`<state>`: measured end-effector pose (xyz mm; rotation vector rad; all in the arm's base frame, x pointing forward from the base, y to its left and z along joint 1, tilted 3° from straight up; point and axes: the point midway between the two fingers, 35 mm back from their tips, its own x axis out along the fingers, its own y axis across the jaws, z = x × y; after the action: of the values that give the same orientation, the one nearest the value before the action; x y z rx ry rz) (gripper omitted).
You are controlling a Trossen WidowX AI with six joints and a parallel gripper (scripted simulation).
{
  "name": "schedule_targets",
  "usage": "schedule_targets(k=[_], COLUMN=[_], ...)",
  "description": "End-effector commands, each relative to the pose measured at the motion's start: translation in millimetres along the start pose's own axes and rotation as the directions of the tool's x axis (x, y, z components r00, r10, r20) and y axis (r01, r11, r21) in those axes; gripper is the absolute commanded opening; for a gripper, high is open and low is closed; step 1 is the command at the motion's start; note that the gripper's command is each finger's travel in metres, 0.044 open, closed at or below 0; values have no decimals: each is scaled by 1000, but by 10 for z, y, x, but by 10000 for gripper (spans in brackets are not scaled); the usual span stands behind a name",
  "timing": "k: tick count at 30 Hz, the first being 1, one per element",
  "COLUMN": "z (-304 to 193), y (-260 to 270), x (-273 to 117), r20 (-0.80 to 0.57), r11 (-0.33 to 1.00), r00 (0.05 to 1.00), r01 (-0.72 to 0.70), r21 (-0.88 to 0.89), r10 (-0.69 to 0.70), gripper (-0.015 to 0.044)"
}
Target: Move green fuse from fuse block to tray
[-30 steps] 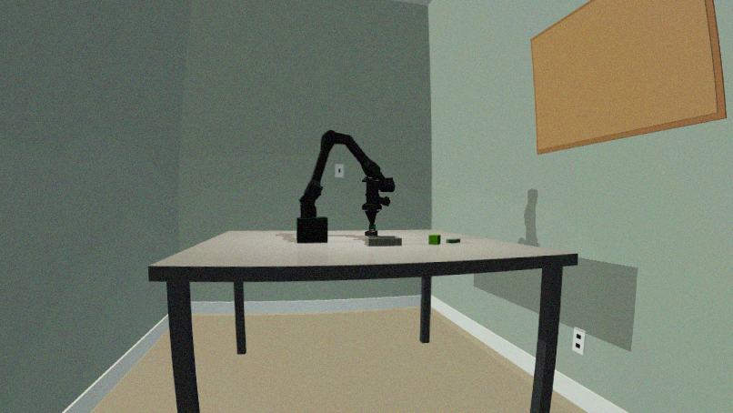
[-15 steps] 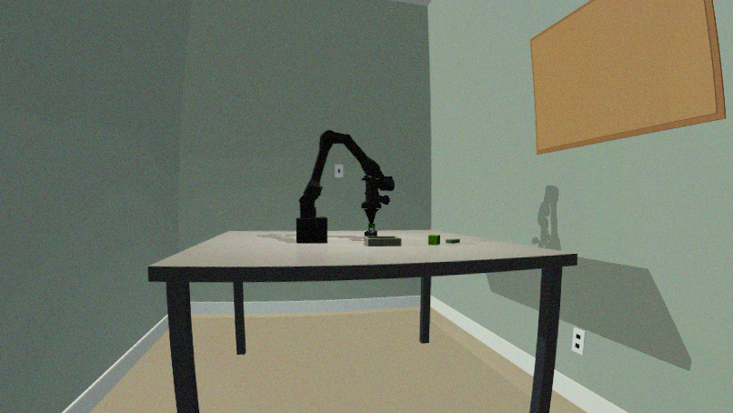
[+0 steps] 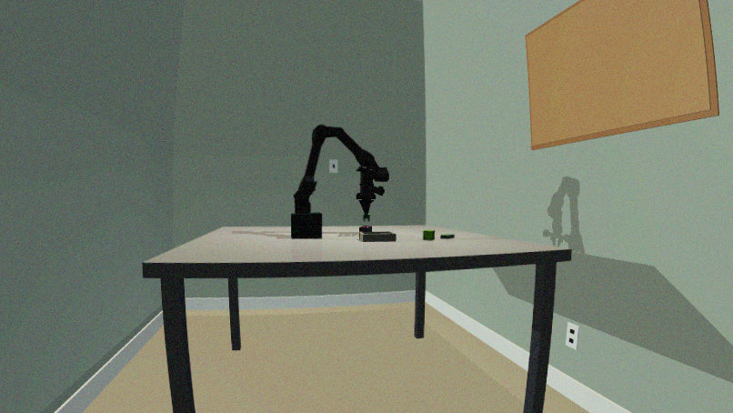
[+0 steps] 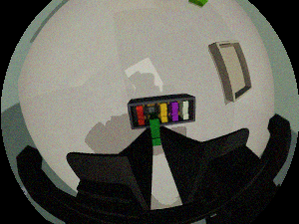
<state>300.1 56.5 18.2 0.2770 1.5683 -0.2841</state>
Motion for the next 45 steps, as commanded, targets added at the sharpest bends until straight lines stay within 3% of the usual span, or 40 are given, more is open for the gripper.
schedule_targets(k=[1,24,39,45], z=[24,655,798,800], y=[-30,-1166,-2050,-2091], x=[-24,-51,-57,-46], r20=[1,8,7,7], r11=[1000,1000,1000,1000], r00=[1000,1000,1000,1000], r01=[3,11,20,20], r21=[3,4,4,4], r10=[-3,-11,-20,-20], gripper=[0,0,0,0])
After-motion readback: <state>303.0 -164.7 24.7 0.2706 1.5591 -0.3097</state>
